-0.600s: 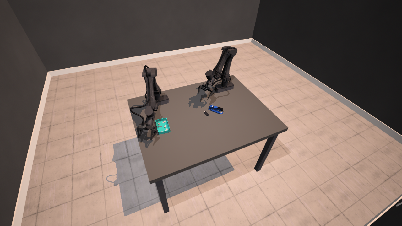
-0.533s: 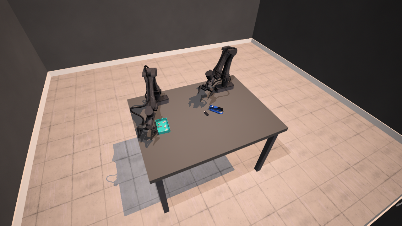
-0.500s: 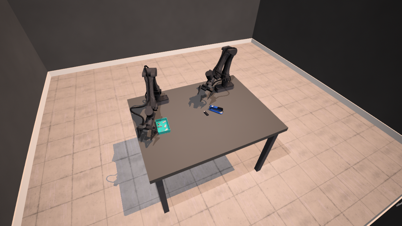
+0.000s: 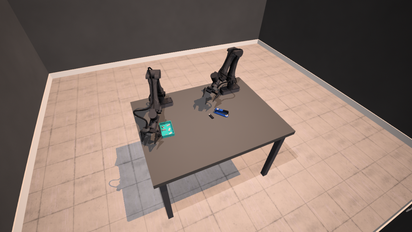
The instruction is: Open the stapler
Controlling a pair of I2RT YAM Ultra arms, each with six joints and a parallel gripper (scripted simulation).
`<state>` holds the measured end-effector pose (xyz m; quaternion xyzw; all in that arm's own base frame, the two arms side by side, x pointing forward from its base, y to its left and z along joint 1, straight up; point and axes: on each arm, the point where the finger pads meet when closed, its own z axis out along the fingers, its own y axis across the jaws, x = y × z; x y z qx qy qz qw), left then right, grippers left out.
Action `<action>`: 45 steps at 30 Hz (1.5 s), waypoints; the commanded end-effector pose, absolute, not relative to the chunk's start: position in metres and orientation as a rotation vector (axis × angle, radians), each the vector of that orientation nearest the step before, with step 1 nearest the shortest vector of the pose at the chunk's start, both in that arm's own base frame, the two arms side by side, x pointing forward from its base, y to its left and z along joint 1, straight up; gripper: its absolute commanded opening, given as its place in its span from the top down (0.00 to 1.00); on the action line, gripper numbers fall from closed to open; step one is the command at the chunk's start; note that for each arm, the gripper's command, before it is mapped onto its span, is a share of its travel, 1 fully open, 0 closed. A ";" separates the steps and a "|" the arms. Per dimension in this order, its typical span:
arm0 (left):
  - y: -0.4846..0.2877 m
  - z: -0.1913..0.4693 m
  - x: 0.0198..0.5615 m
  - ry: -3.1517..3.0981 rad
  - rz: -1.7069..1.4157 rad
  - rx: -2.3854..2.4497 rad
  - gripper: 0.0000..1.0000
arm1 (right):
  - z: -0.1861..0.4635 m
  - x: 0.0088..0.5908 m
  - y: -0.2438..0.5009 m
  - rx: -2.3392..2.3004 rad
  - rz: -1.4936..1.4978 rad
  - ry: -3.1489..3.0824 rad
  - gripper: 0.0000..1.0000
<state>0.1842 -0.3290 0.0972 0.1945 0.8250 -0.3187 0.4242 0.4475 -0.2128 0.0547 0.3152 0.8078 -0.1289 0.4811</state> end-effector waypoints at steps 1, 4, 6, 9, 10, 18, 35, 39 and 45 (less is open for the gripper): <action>-0.329 0.095 0.182 2.072 -0.792 0.510 0.00 | 0.062 0.451 -0.213 0.758 -0.311 1.953 0.00; -0.326 0.091 0.181 2.104 -0.765 0.556 0.00 | 0.064 0.449 -0.206 0.731 -0.300 1.968 0.00; -0.319 0.083 0.178 2.146 -0.727 0.610 0.00 | 0.069 0.447 -0.200 0.709 -0.291 1.974 0.00; -0.303 0.076 0.179 2.213 -0.655 0.702 0.00 | 0.088 0.442 -0.185 0.650 -0.268 1.970 0.00; -0.297 0.076 0.181 2.233 -0.631 0.730 0.00 | 0.097 0.440 -0.178 0.625 -0.257 1.967 0.00; -0.260 0.077 0.194 2.340 -0.484 0.874 0.00 | 0.160 0.424 -0.131 0.455 -0.189 1.928 0.00; -0.207 0.093 0.238 2.460 -0.233 0.999 0.00 | 0.375 0.385 -0.015 0.038 -0.028 1.627 0.00; -0.208 0.095 0.240 2.457 -0.236 0.986 0.00 | 0.406 0.379 0.000 -0.008 -0.004 1.574 0.00; -0.208 0.097 0.241 2.451 -0.239 0.984 0.00 | 0.422 0.377 0.003 -0.001 0.002 1.534 0.00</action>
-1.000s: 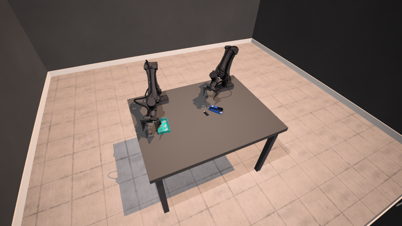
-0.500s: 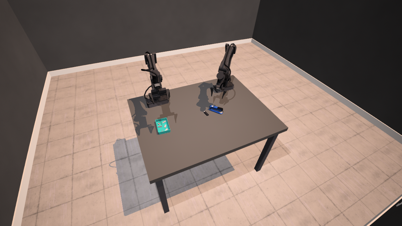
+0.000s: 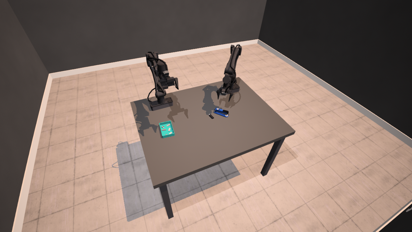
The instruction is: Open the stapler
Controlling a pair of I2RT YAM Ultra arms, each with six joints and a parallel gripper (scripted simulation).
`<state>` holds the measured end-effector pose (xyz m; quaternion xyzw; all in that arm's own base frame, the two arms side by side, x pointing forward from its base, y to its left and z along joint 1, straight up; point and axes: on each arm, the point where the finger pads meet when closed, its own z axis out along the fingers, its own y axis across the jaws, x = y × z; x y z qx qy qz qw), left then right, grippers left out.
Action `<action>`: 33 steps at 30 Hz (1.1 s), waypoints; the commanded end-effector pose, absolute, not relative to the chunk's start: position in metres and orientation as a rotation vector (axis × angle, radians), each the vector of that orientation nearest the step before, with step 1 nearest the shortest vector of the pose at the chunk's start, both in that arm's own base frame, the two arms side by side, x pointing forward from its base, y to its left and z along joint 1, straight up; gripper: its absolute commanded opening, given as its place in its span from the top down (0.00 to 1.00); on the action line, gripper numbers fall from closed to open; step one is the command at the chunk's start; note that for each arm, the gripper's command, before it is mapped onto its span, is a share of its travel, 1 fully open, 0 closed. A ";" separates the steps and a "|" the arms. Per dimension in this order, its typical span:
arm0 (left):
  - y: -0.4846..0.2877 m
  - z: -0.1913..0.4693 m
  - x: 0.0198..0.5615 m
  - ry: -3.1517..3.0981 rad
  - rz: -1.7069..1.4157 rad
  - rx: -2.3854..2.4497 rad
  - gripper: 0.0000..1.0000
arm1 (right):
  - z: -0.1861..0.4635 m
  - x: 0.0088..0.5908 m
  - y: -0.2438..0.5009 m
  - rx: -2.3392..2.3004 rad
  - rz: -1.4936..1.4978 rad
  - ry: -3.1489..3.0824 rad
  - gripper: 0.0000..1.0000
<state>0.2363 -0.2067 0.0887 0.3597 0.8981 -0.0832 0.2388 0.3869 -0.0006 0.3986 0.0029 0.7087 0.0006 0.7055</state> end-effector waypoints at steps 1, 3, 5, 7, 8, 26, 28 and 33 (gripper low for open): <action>-0.208 0.097 0.241 2.451 -0.239 0.984 0.00 | 0.422 0.377 0.003 -0.001 0.002 1.534 0.00; -0.208 0.097 0.241 2.451 -0.239 0.984 0.00 | 0.422 0.377 0.003 -0.001 0.002 1.534 0.00; -0.208 0.097 0.241 2.451 -0.239 0.984 0.00 | 0.422 0.377 0.003 -0.001 0.002 1.534 0.00; -0.208 0.097 0.241 2.451 -0.239 0.984 0.00 | 0.422 0.377 0.003 -0.001 0.002 1.534 0.00; -0.208 0.097 0.241 2.451 -0.239 0.984 0.00 | 0.422 0.377 0.003 -0.001 0.002 1.534 0.00; -0.205 0.087 0.238 2.350 -0.109 1.398 0.54 | 0.413 0.380 0.001 0.000 0.000 1.554 0.00; -0.207 0.085 0.241 2.298 -0.074 1.534 0.54 | 0.413 0.380 0.001 0.000 0.000 1.554 0.00; -0.211 0.081 0.246 2.176 -0.017 1.794 0.54 | 0.413 0.380 0.001 0.000 0.000 1.554 0.00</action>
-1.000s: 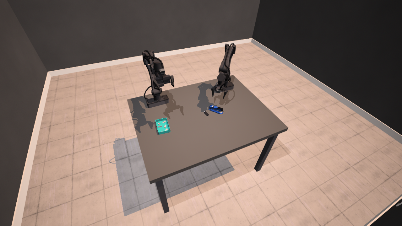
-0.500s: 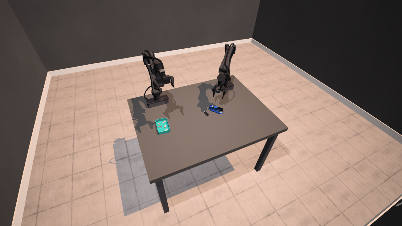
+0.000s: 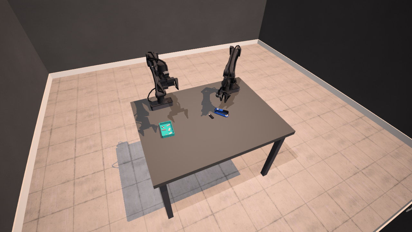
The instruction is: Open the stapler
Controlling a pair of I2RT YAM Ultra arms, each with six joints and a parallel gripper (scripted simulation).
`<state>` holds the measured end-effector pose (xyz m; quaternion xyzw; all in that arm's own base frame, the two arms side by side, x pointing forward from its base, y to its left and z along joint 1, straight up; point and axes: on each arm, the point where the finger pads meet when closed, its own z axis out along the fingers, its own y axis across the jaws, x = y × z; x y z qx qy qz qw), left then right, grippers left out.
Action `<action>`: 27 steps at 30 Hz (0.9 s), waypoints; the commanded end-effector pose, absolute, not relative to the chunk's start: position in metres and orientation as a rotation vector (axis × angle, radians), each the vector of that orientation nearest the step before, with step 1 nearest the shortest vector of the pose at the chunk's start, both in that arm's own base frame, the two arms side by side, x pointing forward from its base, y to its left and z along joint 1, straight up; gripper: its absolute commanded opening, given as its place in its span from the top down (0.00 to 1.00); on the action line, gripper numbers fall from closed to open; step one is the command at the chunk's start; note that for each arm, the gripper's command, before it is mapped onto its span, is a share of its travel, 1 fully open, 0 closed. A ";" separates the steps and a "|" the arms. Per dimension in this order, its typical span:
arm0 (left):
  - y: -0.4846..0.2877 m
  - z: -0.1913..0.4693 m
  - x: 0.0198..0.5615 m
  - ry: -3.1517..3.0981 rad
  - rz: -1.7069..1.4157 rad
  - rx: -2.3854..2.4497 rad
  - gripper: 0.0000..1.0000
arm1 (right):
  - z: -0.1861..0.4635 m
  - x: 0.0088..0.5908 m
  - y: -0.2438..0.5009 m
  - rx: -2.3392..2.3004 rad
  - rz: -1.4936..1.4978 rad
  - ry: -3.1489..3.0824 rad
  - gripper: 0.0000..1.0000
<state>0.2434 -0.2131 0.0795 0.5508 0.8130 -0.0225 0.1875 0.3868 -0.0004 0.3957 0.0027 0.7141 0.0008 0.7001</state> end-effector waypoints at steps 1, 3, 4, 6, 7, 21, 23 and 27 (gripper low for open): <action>-0.212 0.081 0.247 2.149 -0.008 1.844 0.54 | 0.413 0.380 0.001 0.000 0.000 1.554 0.00; -0.214 0.079 0.249 2.091 0.009 1.945 0.54 | 0.413 0.380 0.001 0.000 0.000 1.554 0.00; -0.214 0.078 0.250 2.060 0.017 1.996 0.54 | 0.413 0.380 0.001 0.000 0.000 1.554 0.00; -0.214 0.078 0.250 2.060 0.017 1.996 0.54 | 0.413 0.380 0.001 0.000 0.000 1.554 0.00; -0.214 0.077 0.250 2.026 0.024 2.050 0.54 | 0.413 0.380 0.001 0.000 0.000 1.554 0.00; -0.225 0.058 0.264 1.415 0.043 2.720 0.54 | 0.413 0.380 0.001 0.000 0.000 1.554 0.00; -0.225 0.058 0.264 1.415 0.043 2.720 0.54 | 0.413 0.380 0.001 0.000 0.000 1.554 0.00; -0.228 0.052 0.267 1.192 0.018 2.879 0.54 | 0.413 0.380 0.001 0.000 0.000 1.554 0.00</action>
